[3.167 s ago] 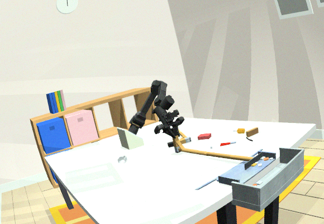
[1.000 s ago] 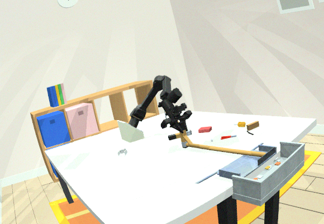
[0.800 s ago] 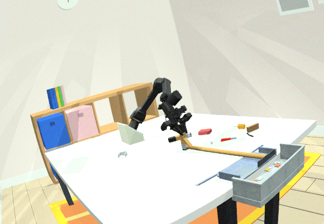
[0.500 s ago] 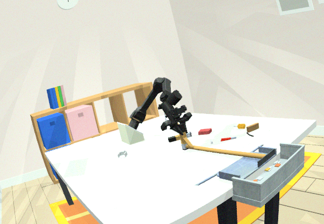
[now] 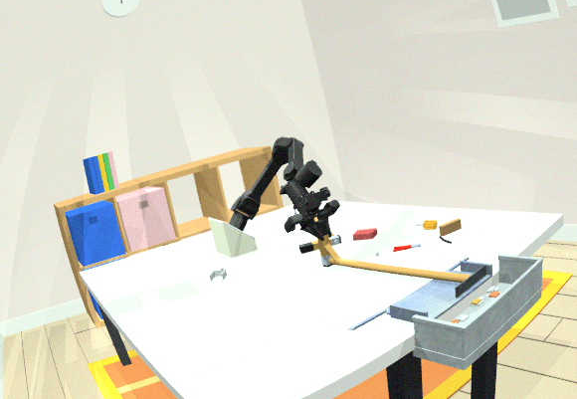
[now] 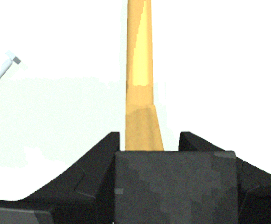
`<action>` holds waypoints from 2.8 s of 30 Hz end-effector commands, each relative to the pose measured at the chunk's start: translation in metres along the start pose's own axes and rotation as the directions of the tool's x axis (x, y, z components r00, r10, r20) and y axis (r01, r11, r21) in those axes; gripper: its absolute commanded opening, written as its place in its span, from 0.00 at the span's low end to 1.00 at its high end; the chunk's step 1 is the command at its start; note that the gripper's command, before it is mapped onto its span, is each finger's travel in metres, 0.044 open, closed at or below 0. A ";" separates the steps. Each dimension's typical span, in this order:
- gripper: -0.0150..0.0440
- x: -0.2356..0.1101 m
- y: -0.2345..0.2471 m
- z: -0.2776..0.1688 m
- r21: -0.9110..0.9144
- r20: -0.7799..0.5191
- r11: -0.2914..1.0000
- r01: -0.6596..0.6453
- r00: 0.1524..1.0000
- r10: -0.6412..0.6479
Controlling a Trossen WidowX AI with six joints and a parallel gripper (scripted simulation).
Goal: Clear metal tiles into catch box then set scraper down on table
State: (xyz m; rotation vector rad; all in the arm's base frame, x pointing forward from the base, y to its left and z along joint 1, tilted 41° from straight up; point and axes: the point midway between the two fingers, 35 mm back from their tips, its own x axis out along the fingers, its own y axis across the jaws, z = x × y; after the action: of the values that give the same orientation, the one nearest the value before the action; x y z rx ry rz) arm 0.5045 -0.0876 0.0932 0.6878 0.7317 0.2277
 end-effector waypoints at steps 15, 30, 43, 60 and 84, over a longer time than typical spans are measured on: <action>0.25 -0.018 0.000 -0.010 -0.004 0.007 1.000 0.000 1.000 0.000; 0.25 -0.030 0.000 -0.021 -0.004 0.007 1.000 0.001 1.000 -0.001; 0.25 -0.040 0.000 -0.030 -0.004 0.008 1.000 0.002 1.000 -0.002; 0.25 -0.052 0.000 -0.044 -0.003 0.008 1.000 0.003 1.000 -0.003; 0.25 -0.069 0.000 -0.064 -0.003 0.009 1.000 0.004 1.000 -0.004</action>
State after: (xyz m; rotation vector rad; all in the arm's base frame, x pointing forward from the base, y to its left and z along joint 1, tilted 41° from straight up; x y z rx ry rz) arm 0.4147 -0.0824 0.0927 0.6894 0.7371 0.2213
